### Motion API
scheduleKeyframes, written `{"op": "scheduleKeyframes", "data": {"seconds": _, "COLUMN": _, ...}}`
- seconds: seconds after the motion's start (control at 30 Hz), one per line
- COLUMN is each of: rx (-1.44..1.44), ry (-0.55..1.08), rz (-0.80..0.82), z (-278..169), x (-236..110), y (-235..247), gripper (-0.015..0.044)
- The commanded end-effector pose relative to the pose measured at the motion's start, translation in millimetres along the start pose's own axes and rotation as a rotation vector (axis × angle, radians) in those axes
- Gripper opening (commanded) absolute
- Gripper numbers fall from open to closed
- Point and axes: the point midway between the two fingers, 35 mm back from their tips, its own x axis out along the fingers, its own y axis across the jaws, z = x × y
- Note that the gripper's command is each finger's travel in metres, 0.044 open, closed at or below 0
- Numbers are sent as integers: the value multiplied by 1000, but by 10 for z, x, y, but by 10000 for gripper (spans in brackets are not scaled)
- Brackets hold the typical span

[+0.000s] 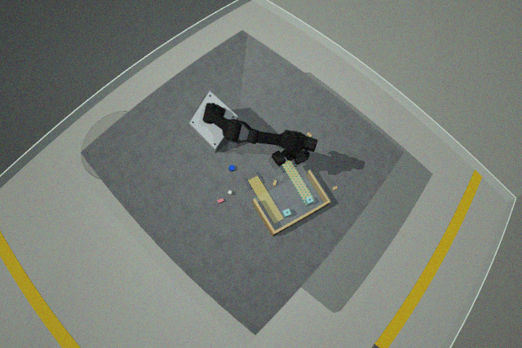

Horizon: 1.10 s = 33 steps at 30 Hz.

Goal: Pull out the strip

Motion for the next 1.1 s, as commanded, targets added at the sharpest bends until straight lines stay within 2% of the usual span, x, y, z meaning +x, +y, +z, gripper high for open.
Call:
{"op": "scheduleKeyframes", "data": {"seconds": 0.0, "rx": 47, "ry": 103, "rz": -63, "z": -54, "x": 159, "y": 56, "gripper": 0}}
{"op": "scheduleKeyframes", "data": {"seconds": 0.23, "rx": 47, "ry": 103, "rz": -63, "z": -55, "x": 182, "y": 56, "gripper": 0}}
{"op": "scheduleKeyframes", "data": {"seconds": 1.07, "rx": 47, "ry": 103, "rz": -64, "z": -80, "x": 597, "y": 47, "gripper": 0}}
